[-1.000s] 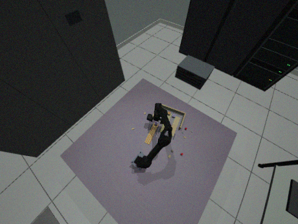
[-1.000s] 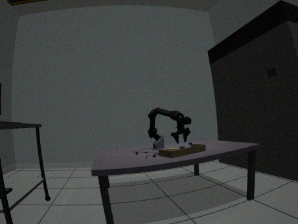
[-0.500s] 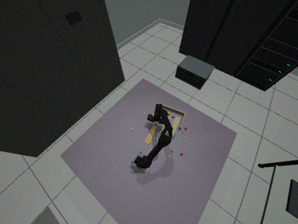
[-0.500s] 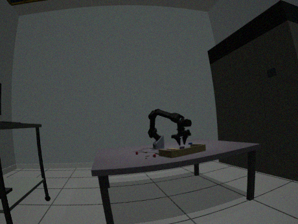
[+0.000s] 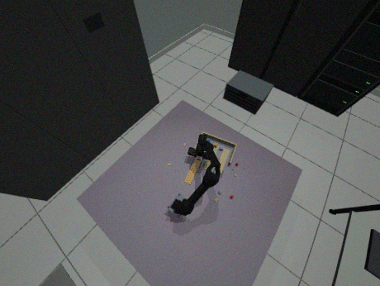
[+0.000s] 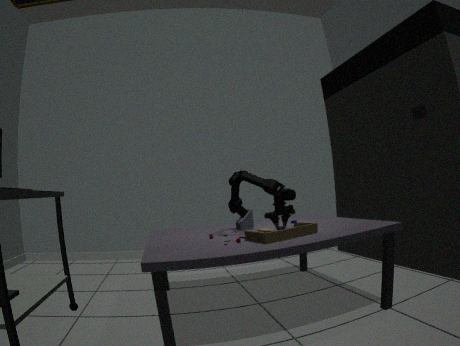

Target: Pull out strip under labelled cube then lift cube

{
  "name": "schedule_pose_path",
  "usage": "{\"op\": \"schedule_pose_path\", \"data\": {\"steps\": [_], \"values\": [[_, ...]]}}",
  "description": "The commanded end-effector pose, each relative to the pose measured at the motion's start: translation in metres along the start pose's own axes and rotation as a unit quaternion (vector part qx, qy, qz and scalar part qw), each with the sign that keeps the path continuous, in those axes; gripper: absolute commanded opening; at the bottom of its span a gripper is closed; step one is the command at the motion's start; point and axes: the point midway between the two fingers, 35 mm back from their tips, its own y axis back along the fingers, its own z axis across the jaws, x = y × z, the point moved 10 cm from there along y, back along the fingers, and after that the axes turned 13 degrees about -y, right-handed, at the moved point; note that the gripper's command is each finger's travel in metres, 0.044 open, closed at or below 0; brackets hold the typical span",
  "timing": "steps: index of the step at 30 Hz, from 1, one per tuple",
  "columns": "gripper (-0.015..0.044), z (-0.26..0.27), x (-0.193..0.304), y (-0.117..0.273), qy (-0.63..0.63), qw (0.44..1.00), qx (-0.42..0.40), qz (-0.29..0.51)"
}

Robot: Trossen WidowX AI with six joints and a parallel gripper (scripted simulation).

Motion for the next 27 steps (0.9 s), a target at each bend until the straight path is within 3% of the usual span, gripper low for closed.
{"op": "schedule_pose_path", "data": {"steps": [1,10,14,21,25,27], "values": [[0.0250,0.0013,0.0027,-0.0093,0.005,1.000,0.004,0.004],[0.0250,0.0012,0.0029,-0.0117,0.005,1.000,0.004,0.004],[0.0145,0.0006,0.0015,-0.0095,0.002,1.000,0.001,0.002],[0.0098,0.0006,0.0015,-0.0095,0.002,1.000,0.001,0.002],[0.0000,0.0005,0.0036,-0.0075,0.002,1.000,0.001,0.002],[0.0000,0.0004,0.0098,-0.0020,0.002,1.000,0.001,0.002]]}}
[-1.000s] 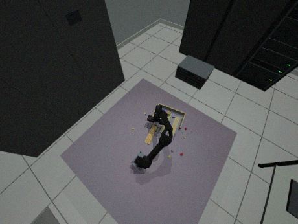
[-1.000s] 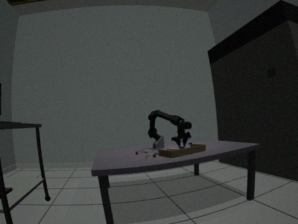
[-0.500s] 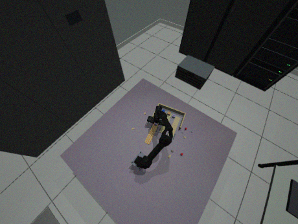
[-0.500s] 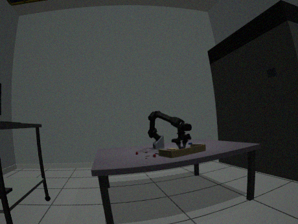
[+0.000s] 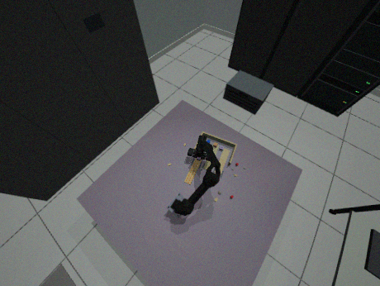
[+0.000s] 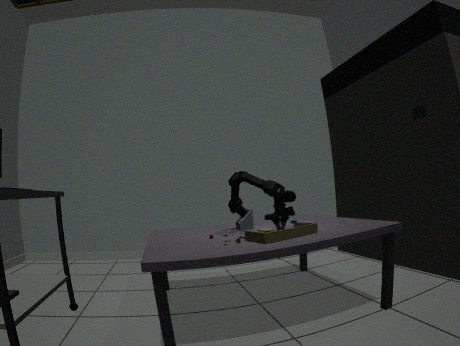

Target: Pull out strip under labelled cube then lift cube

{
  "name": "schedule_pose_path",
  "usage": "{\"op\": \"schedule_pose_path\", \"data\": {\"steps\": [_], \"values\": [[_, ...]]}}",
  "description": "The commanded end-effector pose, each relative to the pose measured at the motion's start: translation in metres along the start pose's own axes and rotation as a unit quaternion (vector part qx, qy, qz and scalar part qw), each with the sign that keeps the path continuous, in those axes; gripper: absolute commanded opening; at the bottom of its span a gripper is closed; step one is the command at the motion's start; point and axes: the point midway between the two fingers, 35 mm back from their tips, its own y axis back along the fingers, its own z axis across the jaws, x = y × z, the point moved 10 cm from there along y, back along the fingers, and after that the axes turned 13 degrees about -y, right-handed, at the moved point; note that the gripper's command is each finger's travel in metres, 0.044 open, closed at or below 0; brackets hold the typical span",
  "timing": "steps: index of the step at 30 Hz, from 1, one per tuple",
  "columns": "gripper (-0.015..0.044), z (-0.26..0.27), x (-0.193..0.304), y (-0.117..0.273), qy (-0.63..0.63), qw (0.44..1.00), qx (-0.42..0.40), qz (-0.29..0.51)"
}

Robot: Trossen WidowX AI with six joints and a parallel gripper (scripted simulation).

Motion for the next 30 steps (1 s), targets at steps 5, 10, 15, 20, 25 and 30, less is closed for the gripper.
{"op": "schedule_pose_path", "data": {"steps": [5,10,15,20,25,30], "values": [[0.0000,-0.001,0.025,0.021,0.003,1.000,0.000,0.001],[0.0000,-0.002,0.044,0.034,0.004,1.000,0.001,0.002],[0.0000,-0.003,0.058,0.042,0.005,1.000,0.001,0.002],[0.0000,-0.004,0.062,0.042,0.006,1.000,0.001,0.003],[0.0000,-0.005,0.079,0.042,0.007,1.000,0.000,0.004],[0.0000,-0.006,0.096,0.042,0.007,1.000,0.001,0.004]]}}
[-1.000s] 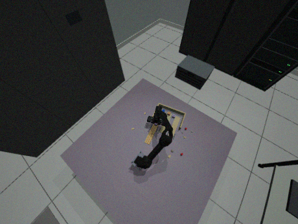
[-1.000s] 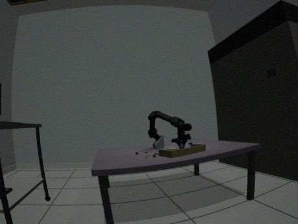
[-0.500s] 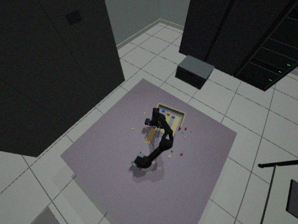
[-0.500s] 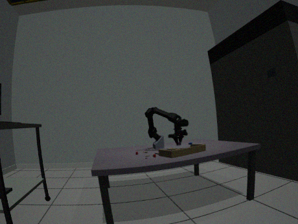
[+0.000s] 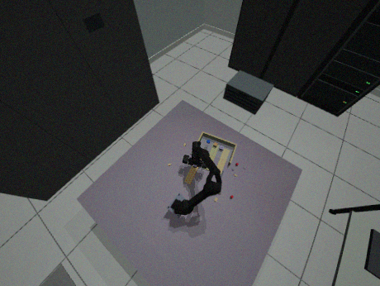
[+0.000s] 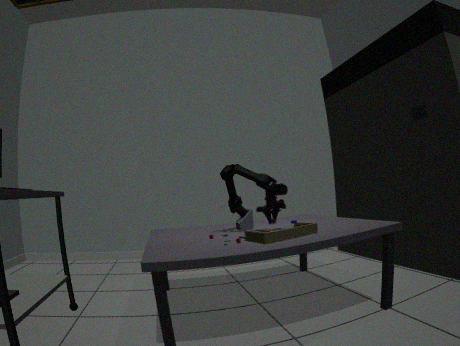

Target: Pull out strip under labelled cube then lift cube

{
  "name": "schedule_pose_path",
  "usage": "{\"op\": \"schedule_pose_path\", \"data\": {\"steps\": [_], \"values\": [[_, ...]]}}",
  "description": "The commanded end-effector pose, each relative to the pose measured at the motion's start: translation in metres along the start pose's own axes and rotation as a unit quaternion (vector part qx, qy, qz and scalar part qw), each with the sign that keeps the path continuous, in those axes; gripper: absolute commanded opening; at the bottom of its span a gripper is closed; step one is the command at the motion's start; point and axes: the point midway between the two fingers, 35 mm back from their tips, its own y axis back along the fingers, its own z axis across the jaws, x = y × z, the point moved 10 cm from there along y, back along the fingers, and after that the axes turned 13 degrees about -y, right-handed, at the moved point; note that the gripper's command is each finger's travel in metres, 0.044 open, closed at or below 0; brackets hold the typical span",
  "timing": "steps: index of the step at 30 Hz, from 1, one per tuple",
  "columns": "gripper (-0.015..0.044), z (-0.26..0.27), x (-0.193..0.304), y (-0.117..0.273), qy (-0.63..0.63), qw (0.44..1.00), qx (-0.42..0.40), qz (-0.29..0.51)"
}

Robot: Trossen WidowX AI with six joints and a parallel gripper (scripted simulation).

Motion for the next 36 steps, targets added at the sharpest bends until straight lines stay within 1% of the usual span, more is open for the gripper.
{"op": "schedule_pose_path", "data": {"steps": [1,7,12,14,36], "values": [[0.0000,-0.001,0.015,0.001,-0.002,1.000,-0.002,-0.001],[0.0000,-0.002,0.027,0.002,-0.002,1.000,-0.002,-0.001],[0.0000,-0.002,0.027,0.032,-0.002,1.000,-0.002,-0.001],[0.0000,-0.002,0.027,0.037,-0.002,1.000,-0.002,-0.001],[0.0000,-0.002,0.027,0.037,-0.002,1.000,-0.002,-0.001]]}}
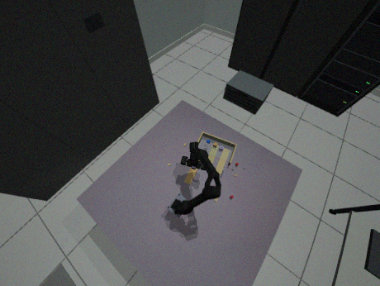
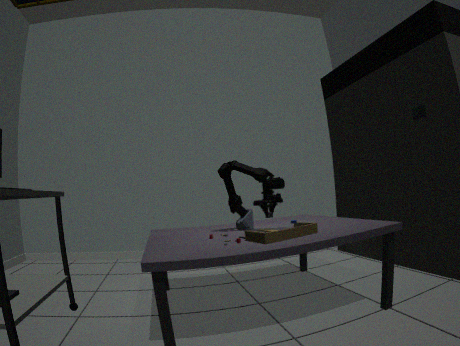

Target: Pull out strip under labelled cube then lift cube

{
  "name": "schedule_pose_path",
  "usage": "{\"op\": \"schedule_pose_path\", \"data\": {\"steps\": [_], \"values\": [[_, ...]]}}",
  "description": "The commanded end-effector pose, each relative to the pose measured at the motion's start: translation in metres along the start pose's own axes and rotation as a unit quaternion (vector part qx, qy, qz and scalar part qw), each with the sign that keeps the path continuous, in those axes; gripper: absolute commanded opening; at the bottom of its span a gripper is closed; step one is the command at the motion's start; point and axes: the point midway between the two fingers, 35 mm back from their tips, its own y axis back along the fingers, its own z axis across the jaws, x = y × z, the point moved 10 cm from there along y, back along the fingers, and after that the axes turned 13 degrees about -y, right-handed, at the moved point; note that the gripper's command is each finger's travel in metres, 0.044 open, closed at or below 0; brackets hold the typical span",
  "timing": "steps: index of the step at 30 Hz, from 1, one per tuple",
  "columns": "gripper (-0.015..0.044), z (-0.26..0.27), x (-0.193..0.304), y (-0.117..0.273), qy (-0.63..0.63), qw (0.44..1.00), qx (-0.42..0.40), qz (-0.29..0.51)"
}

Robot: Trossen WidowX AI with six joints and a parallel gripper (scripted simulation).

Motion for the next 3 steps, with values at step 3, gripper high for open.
{"op": "schedule_pose_path", "data": {"steps": [3], "values": [[0.0000,-0.0003,-0.0007,0.0015,-0.003,1.000,-0.003,-0.001]]}}
